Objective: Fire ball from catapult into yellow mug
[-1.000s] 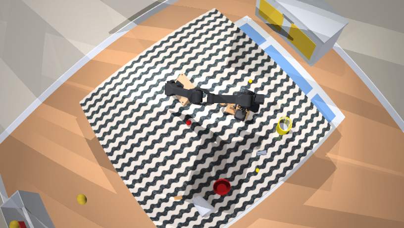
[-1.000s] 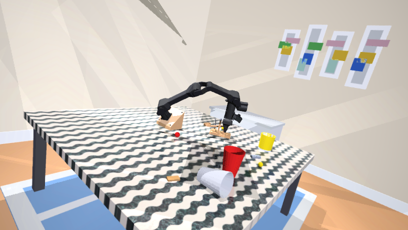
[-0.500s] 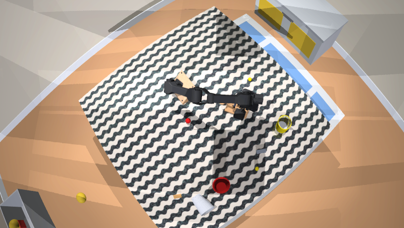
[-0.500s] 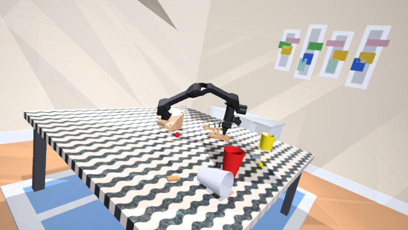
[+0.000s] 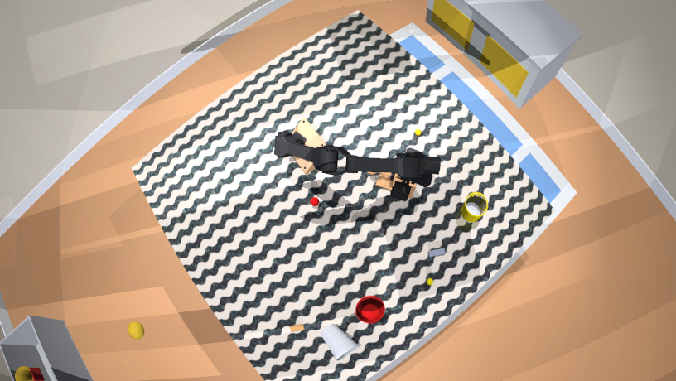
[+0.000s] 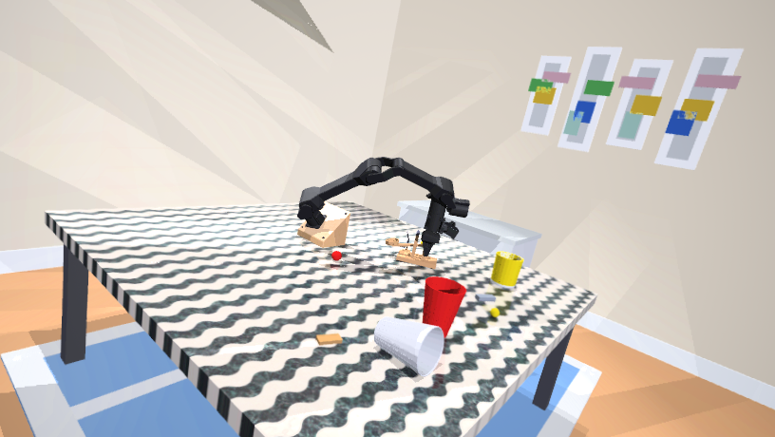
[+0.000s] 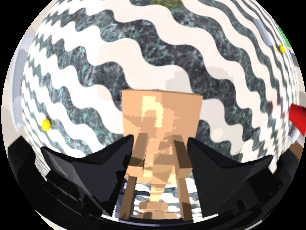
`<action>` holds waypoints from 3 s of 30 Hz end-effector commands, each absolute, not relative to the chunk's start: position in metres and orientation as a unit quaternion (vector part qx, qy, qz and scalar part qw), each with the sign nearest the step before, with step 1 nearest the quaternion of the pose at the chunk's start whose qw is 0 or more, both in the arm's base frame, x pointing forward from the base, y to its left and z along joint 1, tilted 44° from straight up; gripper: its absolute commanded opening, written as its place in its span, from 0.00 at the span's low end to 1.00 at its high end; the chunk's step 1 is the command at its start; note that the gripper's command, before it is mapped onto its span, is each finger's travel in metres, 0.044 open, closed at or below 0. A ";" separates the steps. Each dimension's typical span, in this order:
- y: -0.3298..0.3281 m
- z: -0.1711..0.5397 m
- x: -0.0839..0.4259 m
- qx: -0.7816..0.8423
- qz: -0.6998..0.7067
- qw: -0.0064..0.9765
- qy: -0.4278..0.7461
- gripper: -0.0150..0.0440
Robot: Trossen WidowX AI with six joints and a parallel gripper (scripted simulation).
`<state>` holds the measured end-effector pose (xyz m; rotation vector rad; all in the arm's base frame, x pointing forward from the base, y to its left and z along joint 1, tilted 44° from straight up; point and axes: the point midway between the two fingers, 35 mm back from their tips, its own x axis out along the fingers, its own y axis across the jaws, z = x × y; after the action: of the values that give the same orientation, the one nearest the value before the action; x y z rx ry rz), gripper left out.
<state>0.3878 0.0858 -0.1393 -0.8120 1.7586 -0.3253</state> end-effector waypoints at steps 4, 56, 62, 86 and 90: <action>0.100 -0.125 0.393 -0.342 -0.137 0.560 0.742 1.00; 0.094 -0.131 0.389 -0.346 -0.136 0.559 0.741 1.00; 0.088 -0.138 0.387 -0.346 -0.136 0.559 0.741 1.00; 0.086 -0.141 0.386 -0.344 -0.136 0.559 0.742 0.41; 0.107 -0.119 0.391 -0.345 -0.136 0.559 0.742 0.25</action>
<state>0.3861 0.0862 -0.1372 -0.8161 1.7585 -0.3272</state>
